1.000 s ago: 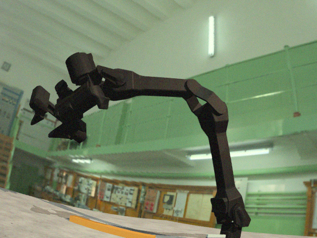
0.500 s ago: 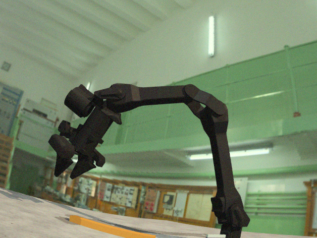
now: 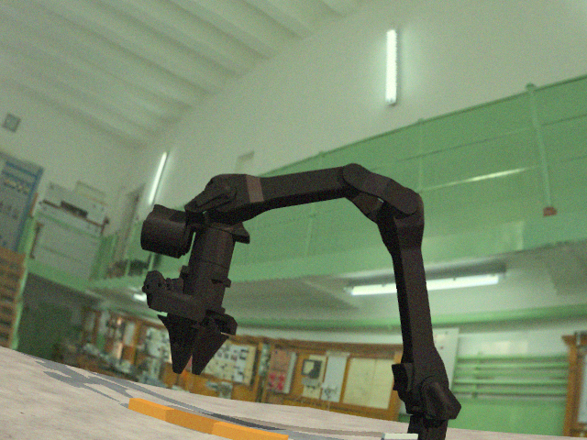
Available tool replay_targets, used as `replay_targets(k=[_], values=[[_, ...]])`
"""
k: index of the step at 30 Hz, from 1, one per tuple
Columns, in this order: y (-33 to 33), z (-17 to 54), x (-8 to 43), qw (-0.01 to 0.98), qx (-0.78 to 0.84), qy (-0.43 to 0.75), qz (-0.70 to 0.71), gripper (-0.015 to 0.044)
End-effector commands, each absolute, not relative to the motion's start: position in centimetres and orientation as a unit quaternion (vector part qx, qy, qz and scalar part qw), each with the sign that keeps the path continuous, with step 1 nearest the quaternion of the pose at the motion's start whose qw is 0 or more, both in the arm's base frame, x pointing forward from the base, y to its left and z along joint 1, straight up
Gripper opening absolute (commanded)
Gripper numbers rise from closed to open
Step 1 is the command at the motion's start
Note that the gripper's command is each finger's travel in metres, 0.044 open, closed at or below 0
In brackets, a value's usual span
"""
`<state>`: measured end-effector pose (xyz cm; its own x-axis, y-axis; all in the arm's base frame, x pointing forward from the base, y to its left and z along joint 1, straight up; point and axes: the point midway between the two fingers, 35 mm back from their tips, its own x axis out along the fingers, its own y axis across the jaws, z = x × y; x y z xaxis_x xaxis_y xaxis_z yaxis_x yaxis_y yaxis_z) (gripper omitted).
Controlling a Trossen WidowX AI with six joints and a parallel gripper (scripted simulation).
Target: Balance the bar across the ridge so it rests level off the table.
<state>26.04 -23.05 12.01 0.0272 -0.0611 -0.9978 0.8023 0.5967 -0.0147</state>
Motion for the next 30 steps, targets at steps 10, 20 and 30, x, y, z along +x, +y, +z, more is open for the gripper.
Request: replay_targets(k=[10, 20, 30], values=[[-22.5, 8.6, 25.7, 0.645, 0.311, 0.621, -0.317, 0.0315], [-22.4, 7.6, 25.6, 0.645, 0.311, 0.622, -0.317, 0.0315], [-22.5, 6.1, 25.7, 0.645, 0.311, 0.622, -0.317, 0.0315]])
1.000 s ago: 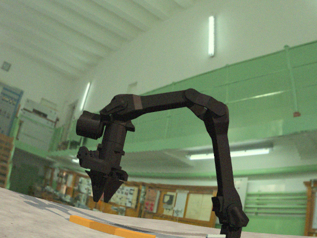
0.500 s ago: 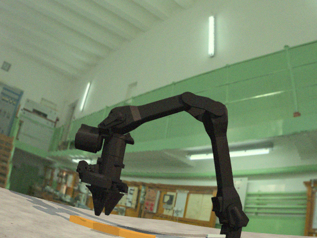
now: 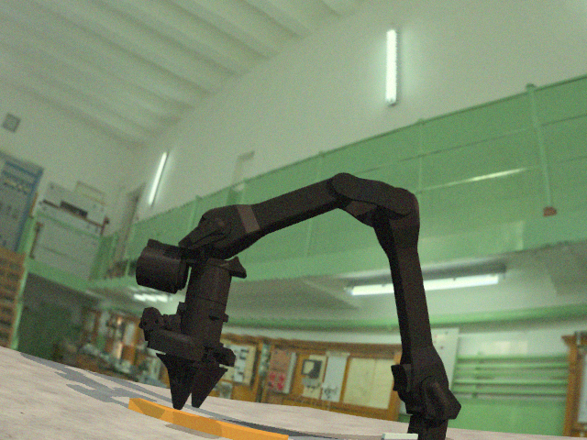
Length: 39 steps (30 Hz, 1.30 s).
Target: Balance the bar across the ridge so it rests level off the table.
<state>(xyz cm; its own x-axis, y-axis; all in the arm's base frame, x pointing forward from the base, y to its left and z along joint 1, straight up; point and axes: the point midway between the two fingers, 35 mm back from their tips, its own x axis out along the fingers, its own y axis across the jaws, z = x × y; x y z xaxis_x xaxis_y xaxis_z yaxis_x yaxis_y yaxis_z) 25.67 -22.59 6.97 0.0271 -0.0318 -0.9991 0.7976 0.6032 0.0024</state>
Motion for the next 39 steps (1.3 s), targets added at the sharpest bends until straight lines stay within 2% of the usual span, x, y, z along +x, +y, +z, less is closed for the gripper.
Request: replay_targets(k=[1, 24, 31, 38, 39], values=[[-22.49, 5.97, 25.70, 0.645, 0.311, 0.622, -0.317, 0.0315], [-22.49, 5.07, 25.70, 0.645, 0.311, 0.622, -0.317, 0.0315], [-22.53, 5.14, 25.62, 0.644, 0.310, 0.622, -0.320, 0.0131], [-22.53, 5.14, 25.62, 0.644, 0.310, 0.622, -0.320, 0.0085], [-22.54, 5.18, 25.63, 0.644, 0.310, 0.622, -0.320, 0.0058]])
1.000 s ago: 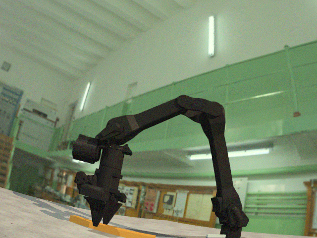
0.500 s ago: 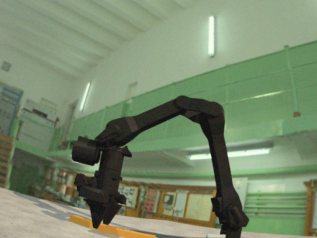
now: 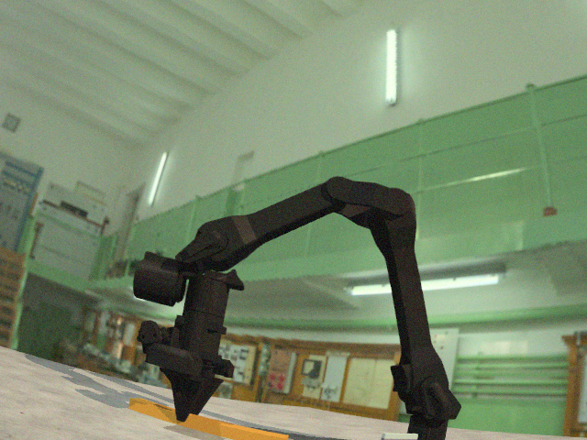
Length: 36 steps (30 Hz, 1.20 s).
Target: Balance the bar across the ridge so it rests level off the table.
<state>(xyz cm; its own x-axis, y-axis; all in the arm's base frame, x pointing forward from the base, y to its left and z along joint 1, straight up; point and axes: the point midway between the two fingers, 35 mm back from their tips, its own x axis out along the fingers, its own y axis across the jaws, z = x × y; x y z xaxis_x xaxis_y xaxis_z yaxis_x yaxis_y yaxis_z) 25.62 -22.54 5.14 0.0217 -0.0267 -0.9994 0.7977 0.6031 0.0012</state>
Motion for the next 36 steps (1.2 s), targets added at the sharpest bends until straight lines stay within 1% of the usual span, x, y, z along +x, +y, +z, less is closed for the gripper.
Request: replay_targets(k=[1, 2, 3, 36], values=[[-22.6, 5.3, 25.6, 0.644, 0.310, 0.622, -0.320, 0.0032], [-22.6, 5.5, 25.7, 0.644, 0.310, 0.622, -0.320, 0.0006], [-22.6, 5.8, 25.7, 0.644, 0.310, 0.622, -0.320, 0.0000], [-22.6, 14.2, 25.8, 0.645, 0.311, 0.621, -0.318, 0.0000]])
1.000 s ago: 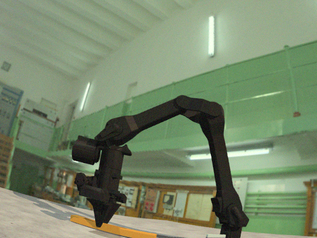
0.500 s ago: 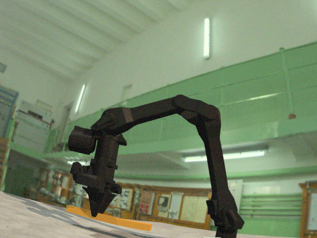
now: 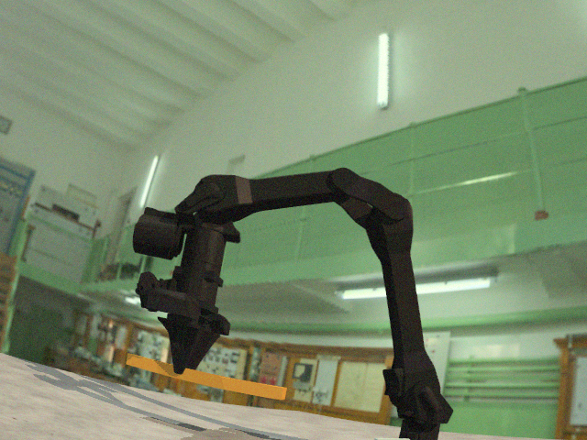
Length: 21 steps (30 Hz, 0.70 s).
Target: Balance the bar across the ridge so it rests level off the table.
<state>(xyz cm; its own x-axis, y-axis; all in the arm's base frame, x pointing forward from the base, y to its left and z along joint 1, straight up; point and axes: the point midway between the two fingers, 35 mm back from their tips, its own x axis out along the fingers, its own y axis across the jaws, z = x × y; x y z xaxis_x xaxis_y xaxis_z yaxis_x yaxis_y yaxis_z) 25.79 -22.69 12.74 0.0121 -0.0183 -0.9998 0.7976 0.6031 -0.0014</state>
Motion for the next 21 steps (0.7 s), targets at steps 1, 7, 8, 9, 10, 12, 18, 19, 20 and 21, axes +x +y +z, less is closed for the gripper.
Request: replay_targets(k=[1, 7, 8, 9, 10, 12, 18, 19, 20, 21], values=[[-22.6, 14.5, 25.7, 0.645, 0.311, 0.621, -0.318, 0.0000], [-22.3, 16.0, 25.5, 0.645, 0.311, 0.621, -0.317, 0.0000], [-22.3, 16.3, 25.5, 0.645, 0.311, 0.622, -0.317, 0.0000], [-22.3, 16.5, 25.4, 0.645, 0.311, 0.622, -0.317, 0.0000], [-22.3, 16.6, 25.4, 0.645, 0.311, 0.622, -0.317, 0.0000], [-22.2, 16.6, 25.4, 0.645, 0.311, 0.622, -0.317, 0.0000], [-20.8, 16.7, 26.4, 0.636, 0.331, 0.612, -0.335, 0.0000], [-20.4, 16.7, 26.7, 0.634, 0.335, 0.609, -0.339, 0.0000], [-20.1, 16.7, 26.9, 0.631, 0.340, 0.607, -0.343, 0.0000], [-19.7, 16.7, 27.1, 0.629, 0.344, 0.605, -0.347, 0.0000]])
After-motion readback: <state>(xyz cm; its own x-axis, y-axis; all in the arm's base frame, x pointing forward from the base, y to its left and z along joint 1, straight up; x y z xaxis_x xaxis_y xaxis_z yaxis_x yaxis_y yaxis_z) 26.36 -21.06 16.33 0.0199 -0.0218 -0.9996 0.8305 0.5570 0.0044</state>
